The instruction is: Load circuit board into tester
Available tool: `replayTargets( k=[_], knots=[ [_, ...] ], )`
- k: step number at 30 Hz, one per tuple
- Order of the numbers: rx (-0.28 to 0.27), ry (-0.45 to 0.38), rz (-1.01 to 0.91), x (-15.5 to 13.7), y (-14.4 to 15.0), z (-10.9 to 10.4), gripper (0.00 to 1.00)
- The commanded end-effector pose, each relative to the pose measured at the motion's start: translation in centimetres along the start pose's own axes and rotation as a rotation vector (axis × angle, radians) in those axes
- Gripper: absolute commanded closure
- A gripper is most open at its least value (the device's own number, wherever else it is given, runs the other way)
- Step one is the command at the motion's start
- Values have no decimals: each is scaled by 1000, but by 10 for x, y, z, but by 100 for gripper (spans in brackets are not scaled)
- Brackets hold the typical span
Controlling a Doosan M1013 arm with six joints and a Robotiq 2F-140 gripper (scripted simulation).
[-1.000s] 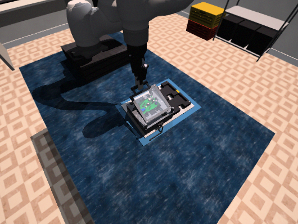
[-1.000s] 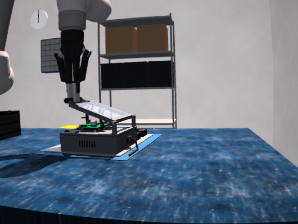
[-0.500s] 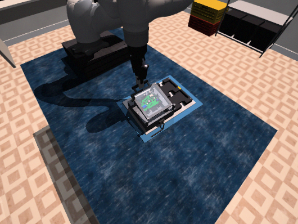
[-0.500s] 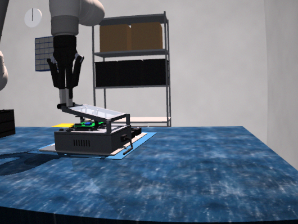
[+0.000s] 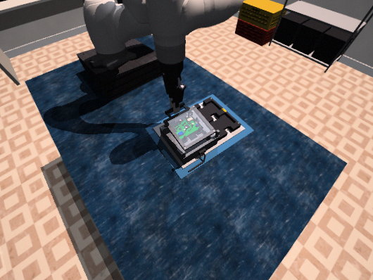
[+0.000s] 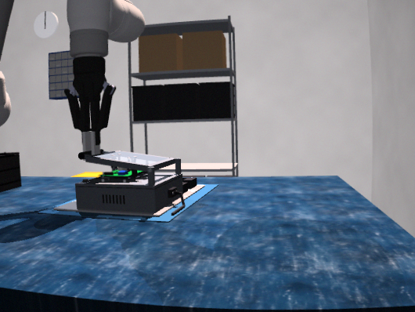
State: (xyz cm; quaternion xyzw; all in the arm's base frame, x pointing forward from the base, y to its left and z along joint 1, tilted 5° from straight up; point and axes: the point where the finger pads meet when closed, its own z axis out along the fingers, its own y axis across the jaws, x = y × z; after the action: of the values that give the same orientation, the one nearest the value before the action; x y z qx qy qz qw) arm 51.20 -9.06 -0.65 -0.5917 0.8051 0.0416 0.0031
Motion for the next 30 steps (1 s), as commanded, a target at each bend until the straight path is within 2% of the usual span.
replayTargets(
  k=[1, 30],
  knots=[
    [0, 0, 0, 0, 0, 2, 100],
    [0, 0, 0, 0, 2, 19, 100]
  ],
)
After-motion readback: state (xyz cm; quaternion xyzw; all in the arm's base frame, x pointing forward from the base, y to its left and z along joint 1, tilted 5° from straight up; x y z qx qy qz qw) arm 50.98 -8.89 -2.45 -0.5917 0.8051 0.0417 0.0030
